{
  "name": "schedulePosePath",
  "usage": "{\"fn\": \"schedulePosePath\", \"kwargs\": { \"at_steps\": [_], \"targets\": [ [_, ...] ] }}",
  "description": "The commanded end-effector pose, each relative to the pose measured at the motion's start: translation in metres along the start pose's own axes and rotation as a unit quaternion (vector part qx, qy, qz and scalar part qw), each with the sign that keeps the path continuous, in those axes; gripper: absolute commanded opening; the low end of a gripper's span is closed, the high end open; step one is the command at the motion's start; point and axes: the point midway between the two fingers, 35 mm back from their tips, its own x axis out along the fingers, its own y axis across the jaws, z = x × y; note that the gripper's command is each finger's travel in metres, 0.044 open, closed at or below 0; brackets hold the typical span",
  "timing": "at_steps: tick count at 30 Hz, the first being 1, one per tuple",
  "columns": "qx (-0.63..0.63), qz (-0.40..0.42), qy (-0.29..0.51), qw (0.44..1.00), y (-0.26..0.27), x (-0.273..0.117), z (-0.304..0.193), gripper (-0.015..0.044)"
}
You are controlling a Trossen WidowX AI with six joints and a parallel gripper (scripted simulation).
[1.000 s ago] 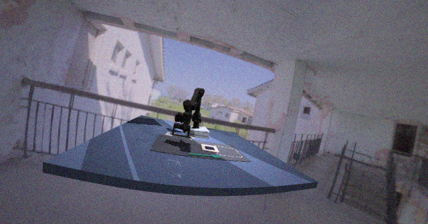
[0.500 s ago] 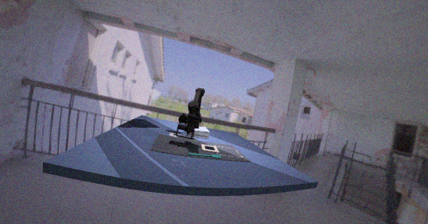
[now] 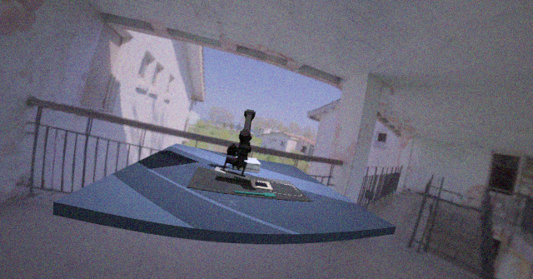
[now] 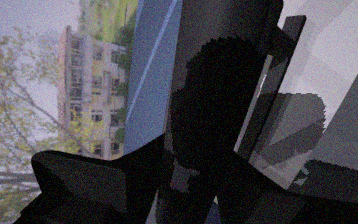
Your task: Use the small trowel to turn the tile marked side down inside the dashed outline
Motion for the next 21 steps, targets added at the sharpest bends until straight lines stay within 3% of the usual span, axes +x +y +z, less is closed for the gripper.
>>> {"fn": "schedulePosePath", "kwargs": {
  "at_steps": [1, 21],
  "targets": [
    [0.001, 0.006, -0.004, 1.000, -0.001, 0.004, 0.000, 0.0000],
    [0.001, 0.006, -0.004, 1.000, -0.022, 0.021, -0.004, 0.0000]
  ]
}}
